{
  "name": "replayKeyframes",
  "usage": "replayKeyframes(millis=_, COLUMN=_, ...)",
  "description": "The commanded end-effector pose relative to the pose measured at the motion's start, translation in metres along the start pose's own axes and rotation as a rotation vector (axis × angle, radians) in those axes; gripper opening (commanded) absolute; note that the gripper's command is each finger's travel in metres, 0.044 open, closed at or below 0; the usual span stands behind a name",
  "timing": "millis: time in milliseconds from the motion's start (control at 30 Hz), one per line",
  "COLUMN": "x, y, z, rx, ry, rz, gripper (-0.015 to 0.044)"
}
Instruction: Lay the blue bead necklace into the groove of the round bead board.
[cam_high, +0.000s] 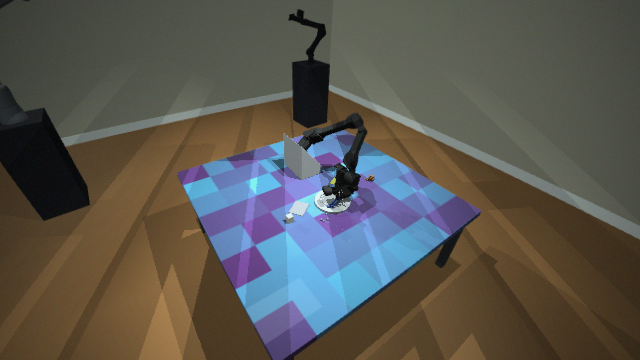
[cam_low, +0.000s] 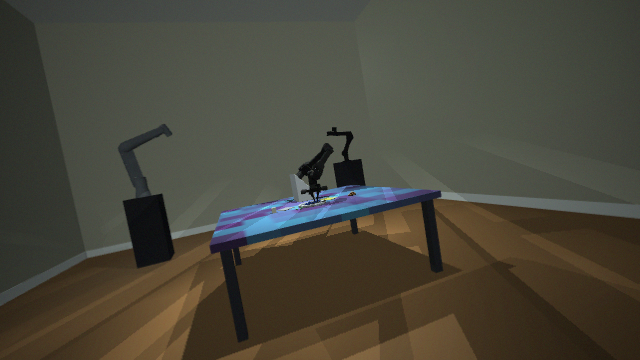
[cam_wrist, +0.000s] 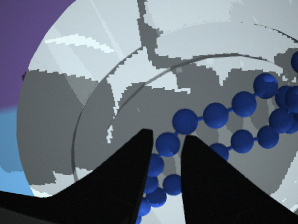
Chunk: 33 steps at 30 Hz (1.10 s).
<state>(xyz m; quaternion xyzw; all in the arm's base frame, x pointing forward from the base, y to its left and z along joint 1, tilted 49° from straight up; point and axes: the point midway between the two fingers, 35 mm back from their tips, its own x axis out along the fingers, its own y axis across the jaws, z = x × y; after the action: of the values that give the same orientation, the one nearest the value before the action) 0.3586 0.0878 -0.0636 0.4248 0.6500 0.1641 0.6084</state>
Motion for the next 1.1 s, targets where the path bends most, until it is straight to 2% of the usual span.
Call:
replayKeyframes(millis=0, x=-0.0002, y=0.0003, z=0.0, rx=-0.001, ry=0.0, rz=0.0, gripper=0.0)
replayKeyframes(millis=1067, x=-0.0062, y=-0.0001, z=-0.0008, rx=0.006, ry=0.004, rz=0.002, gripper=0.0)
